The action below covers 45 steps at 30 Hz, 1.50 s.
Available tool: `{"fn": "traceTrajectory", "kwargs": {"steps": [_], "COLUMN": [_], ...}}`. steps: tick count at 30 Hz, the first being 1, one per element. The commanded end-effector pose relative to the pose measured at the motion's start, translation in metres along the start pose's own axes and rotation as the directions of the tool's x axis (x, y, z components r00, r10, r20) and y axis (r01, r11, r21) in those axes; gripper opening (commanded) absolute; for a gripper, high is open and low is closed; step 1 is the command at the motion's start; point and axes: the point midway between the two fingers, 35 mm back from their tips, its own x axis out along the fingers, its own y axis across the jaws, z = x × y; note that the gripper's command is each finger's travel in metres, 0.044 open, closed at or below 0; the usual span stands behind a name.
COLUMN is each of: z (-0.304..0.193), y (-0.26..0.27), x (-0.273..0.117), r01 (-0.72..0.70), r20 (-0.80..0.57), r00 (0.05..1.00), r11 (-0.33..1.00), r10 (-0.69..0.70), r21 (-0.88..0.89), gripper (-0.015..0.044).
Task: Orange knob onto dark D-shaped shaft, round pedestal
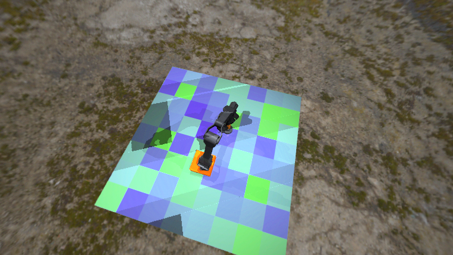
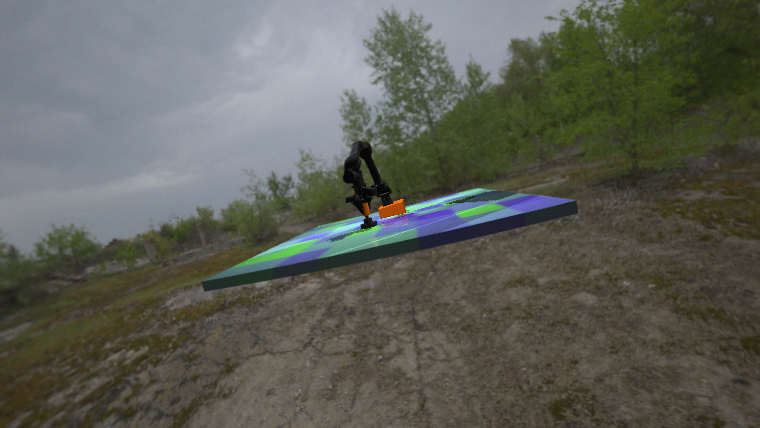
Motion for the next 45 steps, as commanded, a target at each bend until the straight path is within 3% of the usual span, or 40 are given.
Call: {"fn": "traceTrajectory", "kwargs": {"steps": [1,45], "z": [0.0001,-0.0004], "y": [0.0006,0.0027], "x": [0.0004,-0.0021], "r01": [-0.003,-0.003], "r20": [0.002,0.002], "r00": [1.000,1.000], "r11": [1.000,0.995], "r10": [0.003,0.003], "r21": [-0.017,-0.099], "gripper": [0.0000,0.0000]}}
